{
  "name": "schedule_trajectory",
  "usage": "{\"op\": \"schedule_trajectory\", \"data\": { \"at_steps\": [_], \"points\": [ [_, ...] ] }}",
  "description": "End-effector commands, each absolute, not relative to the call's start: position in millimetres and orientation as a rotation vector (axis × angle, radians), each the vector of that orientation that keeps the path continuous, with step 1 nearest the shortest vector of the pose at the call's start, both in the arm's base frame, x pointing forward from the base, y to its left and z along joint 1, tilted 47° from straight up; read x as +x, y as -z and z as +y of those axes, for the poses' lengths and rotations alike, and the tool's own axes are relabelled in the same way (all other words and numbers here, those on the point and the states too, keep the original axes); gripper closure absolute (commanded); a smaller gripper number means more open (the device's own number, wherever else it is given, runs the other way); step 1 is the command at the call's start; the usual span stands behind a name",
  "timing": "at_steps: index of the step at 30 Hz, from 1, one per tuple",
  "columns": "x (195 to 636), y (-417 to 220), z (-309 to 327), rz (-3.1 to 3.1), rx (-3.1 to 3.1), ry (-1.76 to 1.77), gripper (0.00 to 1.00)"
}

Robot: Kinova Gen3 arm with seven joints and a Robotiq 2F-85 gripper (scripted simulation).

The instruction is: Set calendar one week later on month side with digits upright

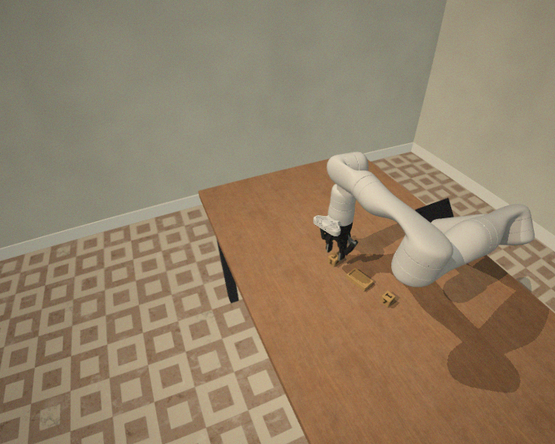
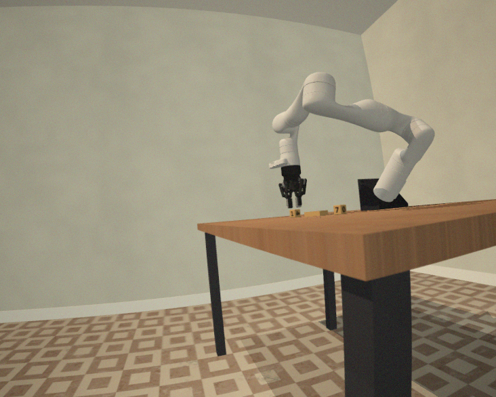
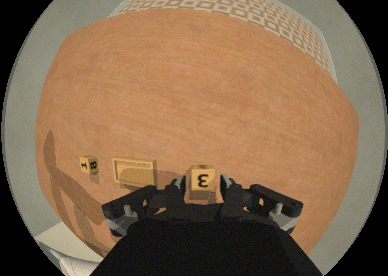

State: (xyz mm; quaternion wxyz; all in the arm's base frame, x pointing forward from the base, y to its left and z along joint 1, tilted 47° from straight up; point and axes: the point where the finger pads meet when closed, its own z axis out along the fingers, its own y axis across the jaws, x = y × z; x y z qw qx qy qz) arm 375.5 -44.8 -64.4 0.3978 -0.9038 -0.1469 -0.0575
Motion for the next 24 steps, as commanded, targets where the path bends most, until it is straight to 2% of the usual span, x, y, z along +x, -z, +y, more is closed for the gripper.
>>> {"op": "schedule_trajectory", "data": {
  "at_steps": [1, 24],
  "points": [
    [375.3, 64.7, -44.6, -0.372, -2.289, 0.145, 0.54],
    [374.9, 81.6, -26.2, -0.372, -2.289, 0.145, 0.54]
  ]
}}
